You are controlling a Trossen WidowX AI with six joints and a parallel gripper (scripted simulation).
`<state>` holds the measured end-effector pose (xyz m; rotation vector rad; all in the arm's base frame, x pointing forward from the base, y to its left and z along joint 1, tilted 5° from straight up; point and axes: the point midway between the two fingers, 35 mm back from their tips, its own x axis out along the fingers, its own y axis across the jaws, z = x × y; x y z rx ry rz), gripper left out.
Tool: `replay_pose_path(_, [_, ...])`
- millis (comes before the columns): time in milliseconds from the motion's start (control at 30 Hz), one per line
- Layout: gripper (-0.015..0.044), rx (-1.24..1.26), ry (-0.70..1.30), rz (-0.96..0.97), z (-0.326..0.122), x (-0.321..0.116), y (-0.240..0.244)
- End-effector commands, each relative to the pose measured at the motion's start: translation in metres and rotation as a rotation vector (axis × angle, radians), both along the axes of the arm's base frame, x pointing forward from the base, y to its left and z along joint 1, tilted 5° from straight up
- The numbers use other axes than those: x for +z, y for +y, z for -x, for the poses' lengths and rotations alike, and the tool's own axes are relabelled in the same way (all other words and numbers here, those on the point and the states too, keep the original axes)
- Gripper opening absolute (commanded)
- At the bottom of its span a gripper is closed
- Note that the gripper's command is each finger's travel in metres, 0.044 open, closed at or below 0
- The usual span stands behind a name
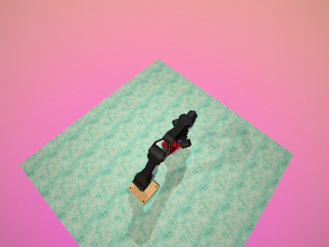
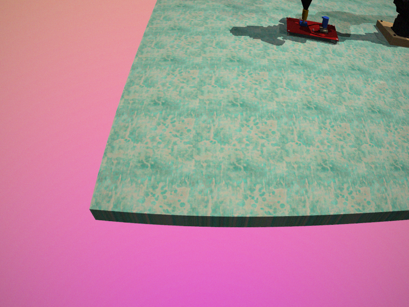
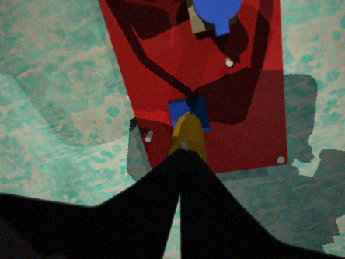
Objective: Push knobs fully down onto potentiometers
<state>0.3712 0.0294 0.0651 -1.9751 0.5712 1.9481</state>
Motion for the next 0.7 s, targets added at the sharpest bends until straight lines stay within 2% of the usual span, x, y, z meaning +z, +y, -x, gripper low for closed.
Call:
replay_pose_path(0, [0.0,0.005,0.013,-0.003,-0.0014,-0.012,0.0])
replay_pose_path(667, [0.0,0.005,0.013,-0.003,-0.0013,-0.0151,-0.0002])
